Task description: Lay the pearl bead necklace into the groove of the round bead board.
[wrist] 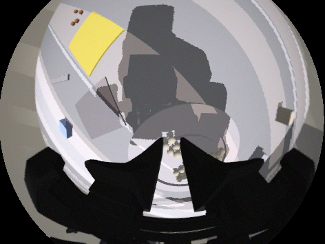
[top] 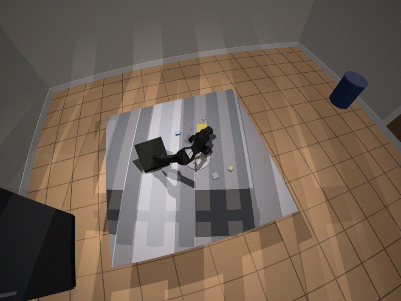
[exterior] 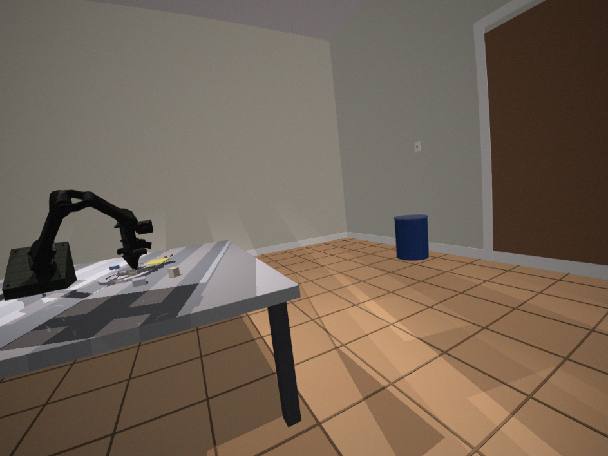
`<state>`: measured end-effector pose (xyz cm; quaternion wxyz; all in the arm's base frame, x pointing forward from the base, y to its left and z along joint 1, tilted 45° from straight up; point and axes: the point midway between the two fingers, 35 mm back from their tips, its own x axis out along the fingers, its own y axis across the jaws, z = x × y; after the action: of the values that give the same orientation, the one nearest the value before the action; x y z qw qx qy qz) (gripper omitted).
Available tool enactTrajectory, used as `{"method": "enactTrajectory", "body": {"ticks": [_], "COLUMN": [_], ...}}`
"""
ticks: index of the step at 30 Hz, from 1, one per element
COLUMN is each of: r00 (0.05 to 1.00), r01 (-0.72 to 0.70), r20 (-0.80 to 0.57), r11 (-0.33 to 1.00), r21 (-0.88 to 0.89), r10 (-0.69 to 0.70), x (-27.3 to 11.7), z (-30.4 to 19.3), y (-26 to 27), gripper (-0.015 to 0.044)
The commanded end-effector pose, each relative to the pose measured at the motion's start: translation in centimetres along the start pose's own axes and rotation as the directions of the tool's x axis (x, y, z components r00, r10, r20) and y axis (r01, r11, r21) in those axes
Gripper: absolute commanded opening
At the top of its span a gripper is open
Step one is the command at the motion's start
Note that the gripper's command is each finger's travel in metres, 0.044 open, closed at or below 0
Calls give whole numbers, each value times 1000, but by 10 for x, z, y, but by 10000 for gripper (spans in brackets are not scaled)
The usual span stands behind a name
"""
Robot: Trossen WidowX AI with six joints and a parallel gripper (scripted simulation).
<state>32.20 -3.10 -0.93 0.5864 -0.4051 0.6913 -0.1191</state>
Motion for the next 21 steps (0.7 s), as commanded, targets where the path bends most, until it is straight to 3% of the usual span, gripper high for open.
{"method": "enactTrajectory", "body": {"ticks": [1, 14, 21], "r00": [1000, 1000, 1000], "r01": [0, 0, 0], "r20": [2, 2, 2], "r11": [1000, 1000, 1000], "r21": [0, 0, 0], "r10": [0, 0, 0], "x": [-1, -1, -1], "z": [0, 0, 0], "y": [0, 0, 0], "gripper": [87, 0, 0]}}
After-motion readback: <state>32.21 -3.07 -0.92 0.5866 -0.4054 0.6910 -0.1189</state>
